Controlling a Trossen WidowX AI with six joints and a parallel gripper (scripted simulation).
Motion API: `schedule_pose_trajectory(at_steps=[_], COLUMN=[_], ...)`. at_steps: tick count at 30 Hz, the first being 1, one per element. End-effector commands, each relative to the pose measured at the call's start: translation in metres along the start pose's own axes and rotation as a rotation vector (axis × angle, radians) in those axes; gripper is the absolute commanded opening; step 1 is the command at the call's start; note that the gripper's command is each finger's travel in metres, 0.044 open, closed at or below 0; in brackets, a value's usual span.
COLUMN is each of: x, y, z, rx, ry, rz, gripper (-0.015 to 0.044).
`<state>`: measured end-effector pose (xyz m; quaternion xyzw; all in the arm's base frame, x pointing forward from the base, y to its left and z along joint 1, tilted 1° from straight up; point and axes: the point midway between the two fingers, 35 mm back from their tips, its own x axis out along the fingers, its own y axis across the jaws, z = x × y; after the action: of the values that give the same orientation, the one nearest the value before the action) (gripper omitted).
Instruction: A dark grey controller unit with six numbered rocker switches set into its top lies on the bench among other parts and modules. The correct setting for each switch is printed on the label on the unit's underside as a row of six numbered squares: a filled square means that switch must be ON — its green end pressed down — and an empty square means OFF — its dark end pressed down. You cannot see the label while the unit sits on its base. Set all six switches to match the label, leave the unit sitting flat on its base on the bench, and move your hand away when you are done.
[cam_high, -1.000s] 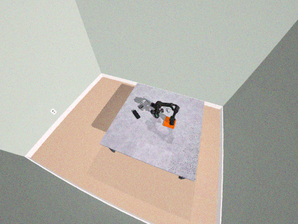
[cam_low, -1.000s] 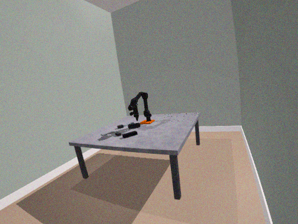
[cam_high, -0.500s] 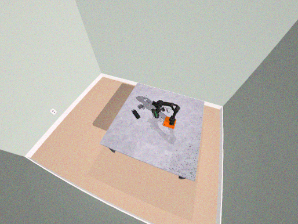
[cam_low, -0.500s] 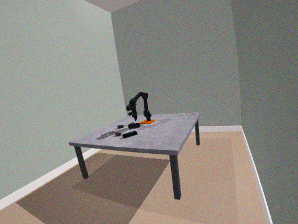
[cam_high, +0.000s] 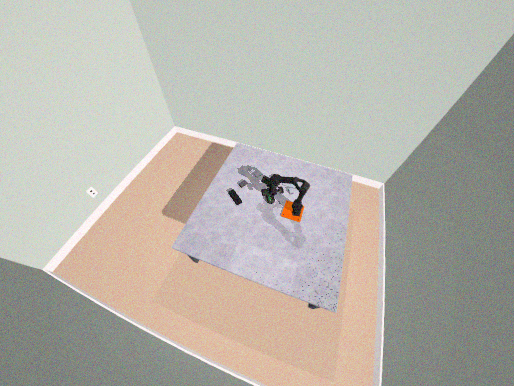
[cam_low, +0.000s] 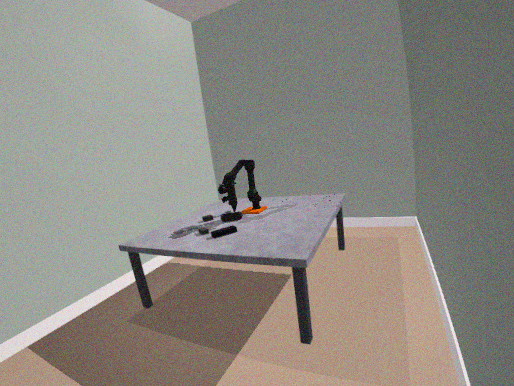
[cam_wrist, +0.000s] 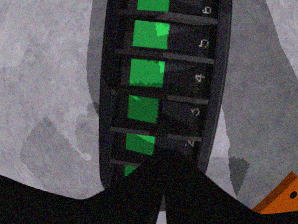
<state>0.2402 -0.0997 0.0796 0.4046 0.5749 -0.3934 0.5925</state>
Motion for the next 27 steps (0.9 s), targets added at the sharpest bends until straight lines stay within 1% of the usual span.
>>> schedule_pose_trajectory(at_steps=[1,7,27], x=[0.0096,0.0165,0.0165], y=[-0.0027,-0.0029,-0.0029], z=[-0.0017,-0.0019,-0.0019], rx=[-0.006,-0.006,-0.006], ry=[0.011,0.011,0.011], rz=[-0.016,-0.016,-0.016], gripper=[0.0000,0.0000,0.0000])
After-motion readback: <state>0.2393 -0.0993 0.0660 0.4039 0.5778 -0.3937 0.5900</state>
